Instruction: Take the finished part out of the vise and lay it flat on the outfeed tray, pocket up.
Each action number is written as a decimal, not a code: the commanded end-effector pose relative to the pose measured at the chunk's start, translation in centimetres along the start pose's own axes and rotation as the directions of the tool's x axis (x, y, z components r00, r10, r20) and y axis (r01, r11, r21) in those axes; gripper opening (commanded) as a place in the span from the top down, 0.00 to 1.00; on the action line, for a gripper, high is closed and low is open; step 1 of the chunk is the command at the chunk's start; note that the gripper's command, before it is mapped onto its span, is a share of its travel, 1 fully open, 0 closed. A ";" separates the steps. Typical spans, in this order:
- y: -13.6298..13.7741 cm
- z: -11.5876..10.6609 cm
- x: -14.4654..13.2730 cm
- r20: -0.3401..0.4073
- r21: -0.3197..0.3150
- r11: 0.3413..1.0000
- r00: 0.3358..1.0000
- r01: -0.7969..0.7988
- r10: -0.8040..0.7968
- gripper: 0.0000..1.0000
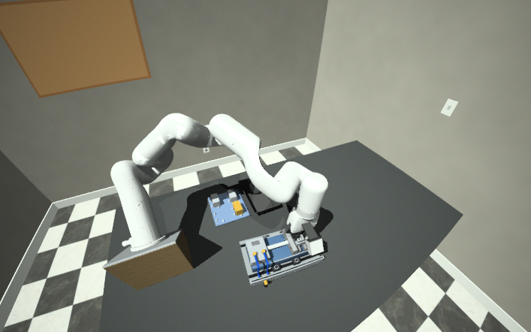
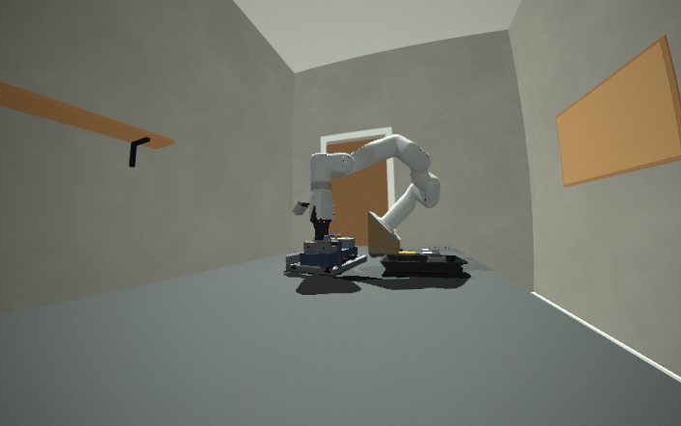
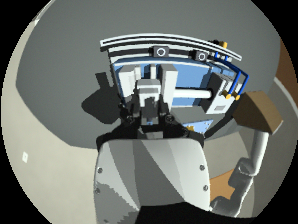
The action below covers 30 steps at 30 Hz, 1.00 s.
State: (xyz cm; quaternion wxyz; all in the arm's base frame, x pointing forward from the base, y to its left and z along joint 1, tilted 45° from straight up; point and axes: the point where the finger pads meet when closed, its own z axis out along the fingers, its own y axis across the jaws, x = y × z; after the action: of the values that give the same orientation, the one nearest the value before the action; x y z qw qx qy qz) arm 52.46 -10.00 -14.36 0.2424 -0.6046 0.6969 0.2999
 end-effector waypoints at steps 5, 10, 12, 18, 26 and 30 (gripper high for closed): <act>-0.2 -0.7 0.0 -0.002 0.005 1.000 1.000 0.001 -0.001 1.00; -0.2 -1.4 0.0 -0.002 0.005 1.000 1.000 0.001 -0.001 1.00; -0.1 -1.8 0.0 -0.002 0.005 1.000 1.000 0.001 -0.001 1.00; -0.1 -2.5 0.0 -0.002 0.005 1.000 1.000 0.001 -0.001 1.00; -0.1 -3.9 0.0 -0.002 0.005 1.000 1.000 0.001 -0.001 1.00; -0.1 -4.4 0.0 -0.002 0.005 1.000 1.000 0.001 -0.001 1.00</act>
State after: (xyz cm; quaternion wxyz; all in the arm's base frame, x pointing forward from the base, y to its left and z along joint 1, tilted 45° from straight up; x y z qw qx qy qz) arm 52.57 -12.70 -11.69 0.2427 -0.6046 0.6970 0.2996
